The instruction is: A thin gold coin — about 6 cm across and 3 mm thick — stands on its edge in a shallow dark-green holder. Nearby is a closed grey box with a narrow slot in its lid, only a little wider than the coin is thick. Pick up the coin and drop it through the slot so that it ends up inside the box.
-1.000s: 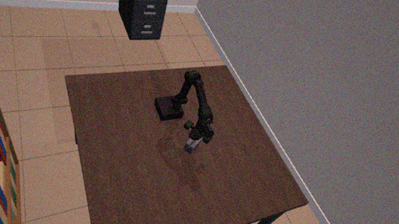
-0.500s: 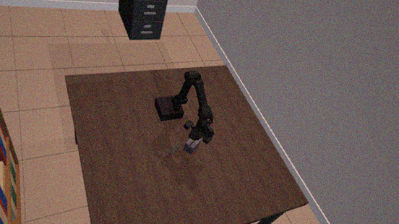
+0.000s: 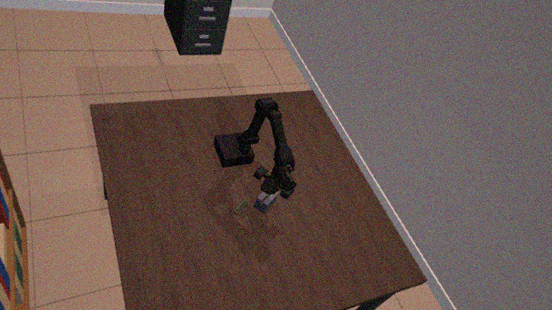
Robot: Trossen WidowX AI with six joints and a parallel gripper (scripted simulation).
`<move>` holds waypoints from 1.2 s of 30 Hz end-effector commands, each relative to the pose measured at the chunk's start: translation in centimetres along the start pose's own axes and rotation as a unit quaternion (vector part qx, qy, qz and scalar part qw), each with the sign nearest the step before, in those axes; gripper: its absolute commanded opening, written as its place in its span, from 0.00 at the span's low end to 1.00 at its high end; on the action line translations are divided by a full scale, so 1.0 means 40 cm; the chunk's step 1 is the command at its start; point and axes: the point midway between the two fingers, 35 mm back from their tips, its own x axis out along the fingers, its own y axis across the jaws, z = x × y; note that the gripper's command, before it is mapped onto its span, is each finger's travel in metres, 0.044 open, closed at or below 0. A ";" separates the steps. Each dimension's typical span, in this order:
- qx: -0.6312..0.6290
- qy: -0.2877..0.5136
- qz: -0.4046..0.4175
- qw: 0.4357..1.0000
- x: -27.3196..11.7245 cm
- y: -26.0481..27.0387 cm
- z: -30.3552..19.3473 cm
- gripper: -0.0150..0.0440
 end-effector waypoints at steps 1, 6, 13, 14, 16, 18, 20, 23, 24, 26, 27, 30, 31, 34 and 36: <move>-0.002 0.003 -0.004 1.000 0.008 -0.003 -0.002 0.25; -0.002 0.003 -0.004 1.000 0.009 -0.003 -0.002 0.25; -0.002 0.003 -0.004 1.000 0.009 -0.003 -0.002 0.25; -0.002 0.003 -0.004 1.000 0.010 -0.003 -0.002 0.25; -0.002 0.003 -0.004 1.000 0.010 -0.003 -0.002 0.25; -0.002 0.003 -0.004 1.000 0.010 -0.003 -0.002 0.25; 0.000 0.000 0.000 1.000 0.003 0.000 0.000 0.30; 0.000 0.000 0.000 1.000 0.003 0.000 0.000 0.43; 0.000 0.000 0.000 1.000 0.003 0.000 0.000 0.48; 0.000 0.000 0.000 1.000 0.003 0.000 0.000 0.53; 0.000 0.000 0.000 1.000 0.003 0.000 0.000 0.53; 0.000 0.000 0.000 1.000 0.003 0.000 0.000 0.53; 0.000 0.000 0.000 1.000 0.003 0.000 0.000 0.53; 0.000 0.000 0.000 1.000 0.003 0.000 0.000 0.53; 0.000 0.000 0.000 1.000 -0.005 0.000 0.000 0.62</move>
